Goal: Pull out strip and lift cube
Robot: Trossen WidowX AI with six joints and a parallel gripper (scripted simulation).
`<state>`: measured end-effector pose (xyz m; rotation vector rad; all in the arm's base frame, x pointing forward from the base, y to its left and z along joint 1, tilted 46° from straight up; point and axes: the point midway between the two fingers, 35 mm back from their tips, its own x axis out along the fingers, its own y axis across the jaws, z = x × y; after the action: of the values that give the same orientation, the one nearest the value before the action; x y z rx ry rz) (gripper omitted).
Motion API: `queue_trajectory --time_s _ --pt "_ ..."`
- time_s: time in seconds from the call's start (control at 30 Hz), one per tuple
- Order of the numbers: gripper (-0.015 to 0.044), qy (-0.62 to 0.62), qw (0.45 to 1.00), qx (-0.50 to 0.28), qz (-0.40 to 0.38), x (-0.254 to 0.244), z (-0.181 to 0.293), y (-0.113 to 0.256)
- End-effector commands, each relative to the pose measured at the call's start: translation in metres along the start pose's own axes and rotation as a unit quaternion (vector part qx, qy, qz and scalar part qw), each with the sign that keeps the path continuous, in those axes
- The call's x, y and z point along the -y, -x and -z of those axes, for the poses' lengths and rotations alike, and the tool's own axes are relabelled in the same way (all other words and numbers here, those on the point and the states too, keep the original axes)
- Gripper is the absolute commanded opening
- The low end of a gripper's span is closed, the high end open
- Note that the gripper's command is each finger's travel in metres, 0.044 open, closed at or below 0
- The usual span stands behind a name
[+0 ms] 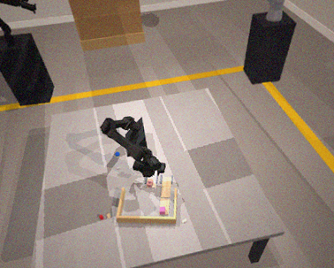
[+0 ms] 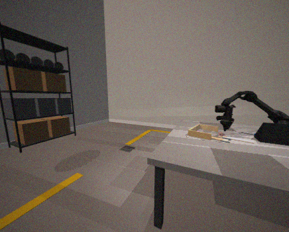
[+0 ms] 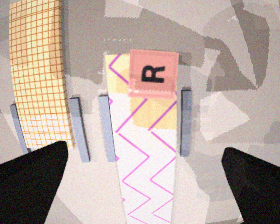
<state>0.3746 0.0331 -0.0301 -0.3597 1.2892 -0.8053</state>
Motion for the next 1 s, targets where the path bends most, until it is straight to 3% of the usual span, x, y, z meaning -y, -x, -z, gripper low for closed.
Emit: queue_trajectory --time_s 0.0,0.23,0.47,0.97 --pt "0.0440 0.003 1.000 0.001 0.003 0.001 -0.015 0.000" --pt "0.0440 0.003 1.000 0.001 0.003 0.002 -0.039 0.001" --pt "0.0256 0.003 1.000 0.001 0.003 0.002 -0.040 -0.008" --pt "0.0250 0.003 1.000 0.001 0.004 0.002 -0.040 -0.033"
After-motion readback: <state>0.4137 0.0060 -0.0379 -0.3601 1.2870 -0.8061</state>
